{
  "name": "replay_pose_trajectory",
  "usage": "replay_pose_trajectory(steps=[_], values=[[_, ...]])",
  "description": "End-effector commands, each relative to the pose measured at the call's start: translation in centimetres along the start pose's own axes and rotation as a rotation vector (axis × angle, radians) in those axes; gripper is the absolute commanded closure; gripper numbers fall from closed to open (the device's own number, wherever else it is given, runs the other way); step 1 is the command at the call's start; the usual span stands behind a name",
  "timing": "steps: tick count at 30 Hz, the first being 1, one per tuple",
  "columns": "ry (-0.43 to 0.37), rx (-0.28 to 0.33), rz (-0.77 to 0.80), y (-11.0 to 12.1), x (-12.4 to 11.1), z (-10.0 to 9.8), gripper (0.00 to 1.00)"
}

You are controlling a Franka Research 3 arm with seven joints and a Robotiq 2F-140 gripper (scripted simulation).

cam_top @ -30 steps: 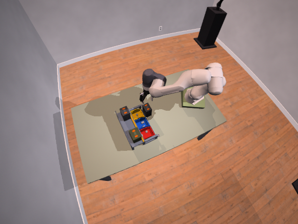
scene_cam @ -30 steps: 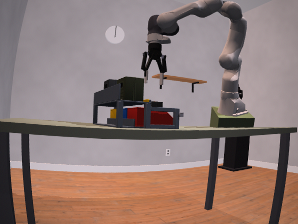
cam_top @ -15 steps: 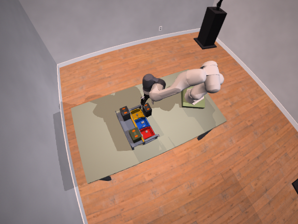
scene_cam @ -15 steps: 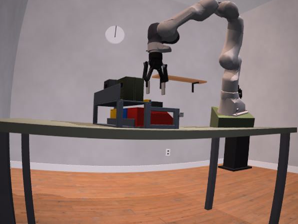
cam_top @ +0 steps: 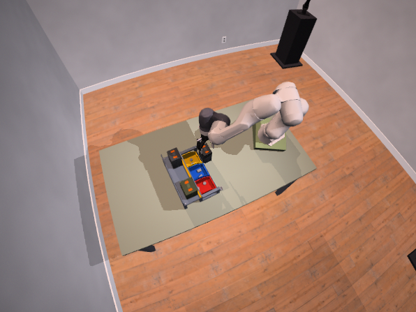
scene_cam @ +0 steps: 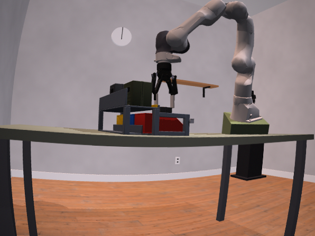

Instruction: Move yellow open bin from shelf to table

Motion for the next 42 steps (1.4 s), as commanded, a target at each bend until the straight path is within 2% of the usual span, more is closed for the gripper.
replay_pose_trajectory(steps=[1,8,13,42], values=[[-0.029,-0.026,0.011,0.8,-0.6,0.1,0.43],[-0.029,-0.026,0.011,0.8,-0.6,0.1,0.43],[-0.029,-0.026,0.011,0.9,-0.7,-0.9,0.43],[-0.029,-0.026,0.011,0.8,-0.6,-1.5,0.43]])
Point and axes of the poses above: the point where the finger pads meet when closed, its own z axis out along the fingers, its own y axis across the jaws, x = y × z, the point moved 7 cm from there along -z, back along the fingers, and after that the axes turned 5 degrees about z, right-handed, at the moved point
